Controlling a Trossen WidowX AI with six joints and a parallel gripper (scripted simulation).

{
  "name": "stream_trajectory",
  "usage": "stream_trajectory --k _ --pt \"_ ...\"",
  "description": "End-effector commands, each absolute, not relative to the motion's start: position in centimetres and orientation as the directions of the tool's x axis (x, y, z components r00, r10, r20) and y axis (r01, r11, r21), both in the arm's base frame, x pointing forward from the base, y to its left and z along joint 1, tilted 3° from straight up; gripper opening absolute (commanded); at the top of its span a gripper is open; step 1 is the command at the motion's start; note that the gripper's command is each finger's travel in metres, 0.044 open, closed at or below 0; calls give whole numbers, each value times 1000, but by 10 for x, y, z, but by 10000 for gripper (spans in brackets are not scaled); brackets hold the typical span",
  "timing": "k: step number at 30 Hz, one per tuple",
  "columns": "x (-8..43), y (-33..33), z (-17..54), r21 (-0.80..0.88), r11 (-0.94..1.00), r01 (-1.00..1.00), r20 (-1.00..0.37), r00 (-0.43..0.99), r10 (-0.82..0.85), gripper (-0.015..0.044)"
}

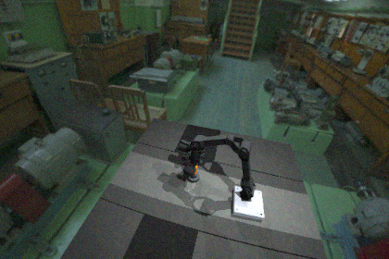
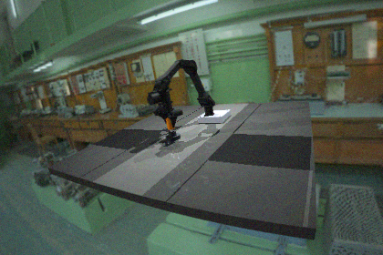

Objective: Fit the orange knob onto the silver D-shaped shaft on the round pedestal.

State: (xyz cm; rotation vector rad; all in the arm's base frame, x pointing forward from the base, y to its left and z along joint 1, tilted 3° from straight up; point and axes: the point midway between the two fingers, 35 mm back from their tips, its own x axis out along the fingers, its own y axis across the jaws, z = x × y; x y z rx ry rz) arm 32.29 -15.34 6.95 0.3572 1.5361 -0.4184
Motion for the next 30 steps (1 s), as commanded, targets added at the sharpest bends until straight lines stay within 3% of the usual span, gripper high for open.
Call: stream_trajectory --k 1,7,30 --pt "324 -154 72 -38 893 448 -999 -7 -40 0" --pt "323 -154 70 -40 959 280 -999 -7 -40 0" --pt "324 -154 69 -40 959 280 -999 -7 -40 0"
